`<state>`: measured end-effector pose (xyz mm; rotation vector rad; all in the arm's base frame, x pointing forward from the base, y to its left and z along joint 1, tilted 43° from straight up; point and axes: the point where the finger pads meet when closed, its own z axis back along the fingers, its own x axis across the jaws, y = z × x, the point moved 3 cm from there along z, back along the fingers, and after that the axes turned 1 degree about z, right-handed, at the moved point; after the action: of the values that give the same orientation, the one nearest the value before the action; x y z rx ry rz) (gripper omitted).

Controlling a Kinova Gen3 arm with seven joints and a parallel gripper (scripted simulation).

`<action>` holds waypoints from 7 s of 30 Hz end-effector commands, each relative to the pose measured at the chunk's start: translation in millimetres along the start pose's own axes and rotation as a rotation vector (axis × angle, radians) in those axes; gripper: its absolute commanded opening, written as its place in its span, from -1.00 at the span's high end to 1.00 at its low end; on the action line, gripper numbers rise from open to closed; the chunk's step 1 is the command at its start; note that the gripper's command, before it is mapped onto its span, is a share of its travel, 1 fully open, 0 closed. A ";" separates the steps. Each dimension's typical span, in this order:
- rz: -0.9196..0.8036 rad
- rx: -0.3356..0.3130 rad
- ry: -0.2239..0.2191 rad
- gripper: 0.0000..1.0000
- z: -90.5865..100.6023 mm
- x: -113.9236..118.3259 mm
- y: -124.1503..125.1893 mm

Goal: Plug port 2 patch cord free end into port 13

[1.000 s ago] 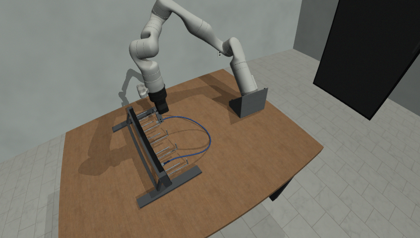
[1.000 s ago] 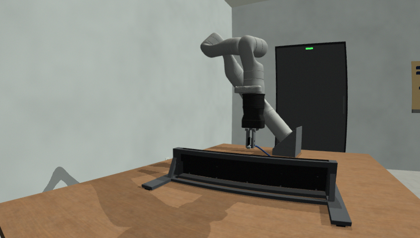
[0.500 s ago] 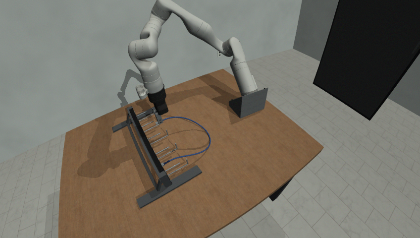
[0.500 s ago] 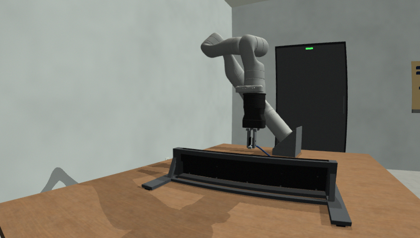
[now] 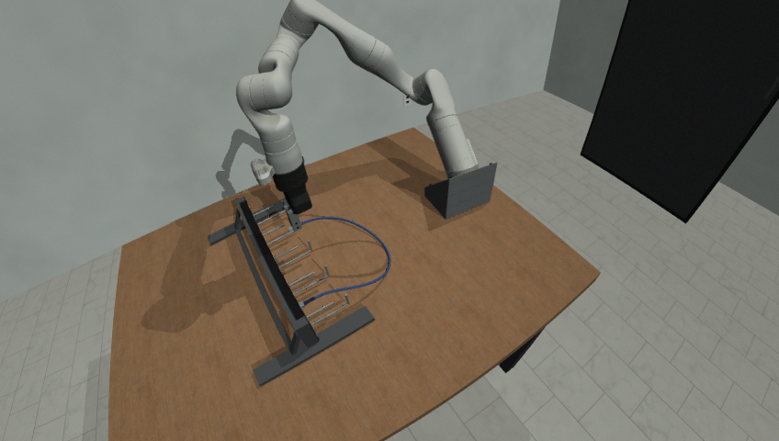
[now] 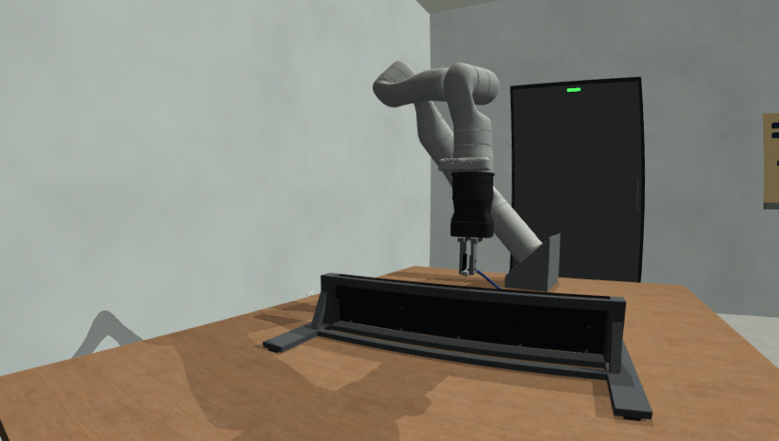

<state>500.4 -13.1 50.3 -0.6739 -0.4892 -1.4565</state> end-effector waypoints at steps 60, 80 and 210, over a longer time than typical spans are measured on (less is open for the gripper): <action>0.016 0.002 0.001 1.00 1.5 -2.8 2.4; 0.016 0.002 0.001 1.00 1.3 -2.8 2.6; 0.016 0.004 0.000 1.00 -26.9 -2.5 61.5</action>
<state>558.1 -31.5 20.9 -0.6756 -0.4847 -1.4412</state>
